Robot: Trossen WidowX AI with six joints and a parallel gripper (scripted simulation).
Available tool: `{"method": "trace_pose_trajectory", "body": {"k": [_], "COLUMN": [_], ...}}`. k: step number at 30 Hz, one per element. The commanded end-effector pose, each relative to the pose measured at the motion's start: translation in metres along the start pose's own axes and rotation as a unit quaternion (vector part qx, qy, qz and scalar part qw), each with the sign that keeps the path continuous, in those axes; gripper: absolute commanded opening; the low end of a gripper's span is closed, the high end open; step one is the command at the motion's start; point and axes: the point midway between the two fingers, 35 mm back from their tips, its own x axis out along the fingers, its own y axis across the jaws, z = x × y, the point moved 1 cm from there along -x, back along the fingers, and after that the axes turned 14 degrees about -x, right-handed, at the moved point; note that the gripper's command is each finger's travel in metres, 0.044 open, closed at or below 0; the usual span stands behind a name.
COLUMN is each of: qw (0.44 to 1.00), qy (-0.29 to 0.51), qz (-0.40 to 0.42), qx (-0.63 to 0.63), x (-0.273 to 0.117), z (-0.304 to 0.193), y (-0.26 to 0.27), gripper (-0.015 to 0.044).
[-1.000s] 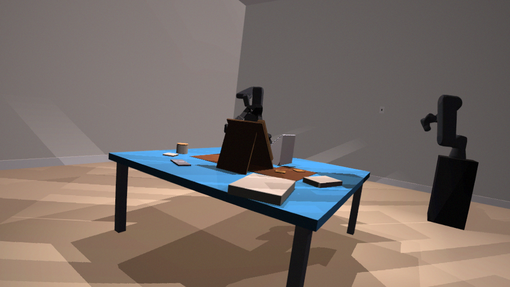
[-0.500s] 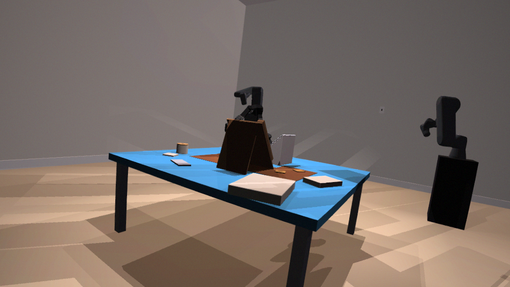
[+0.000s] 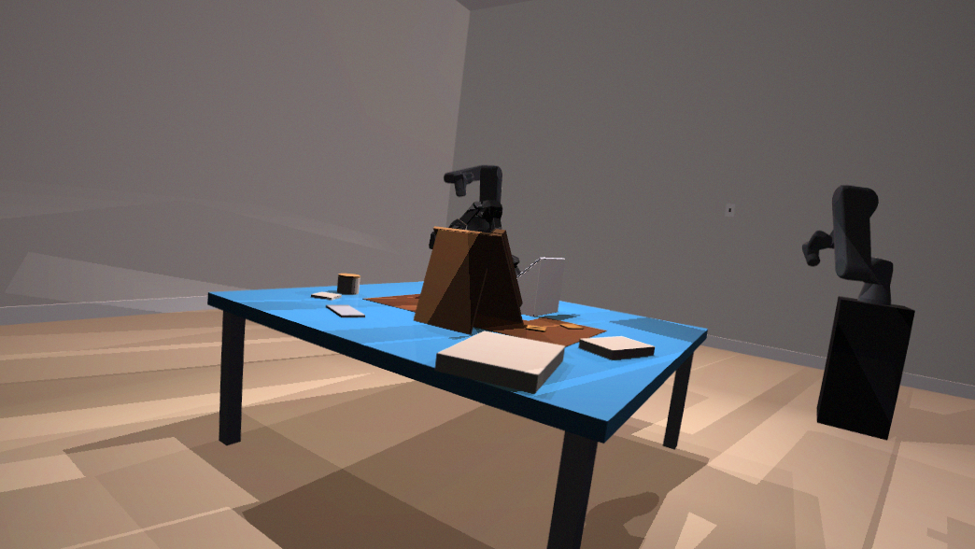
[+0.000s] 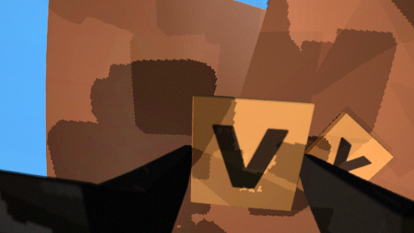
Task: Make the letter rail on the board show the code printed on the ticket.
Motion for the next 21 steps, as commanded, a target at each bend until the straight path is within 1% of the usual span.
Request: {"method": "trace_pose_trajectory", "body": {"k": [1,11,21], "qw": [0.998,0.971,0.916], "qy": [0.010,0.022,0.011], "qz": [-0.029,-0.100,-0.174], "qx": [0.060,0.215,0.360], "x": [-0.004,-0.015,-0.031], "z": [-0.007,-0.019,-0.031], "y": [-0.013,-0.042,-0.072], "gripper": [0.0000,0.0000,0.0000]}}
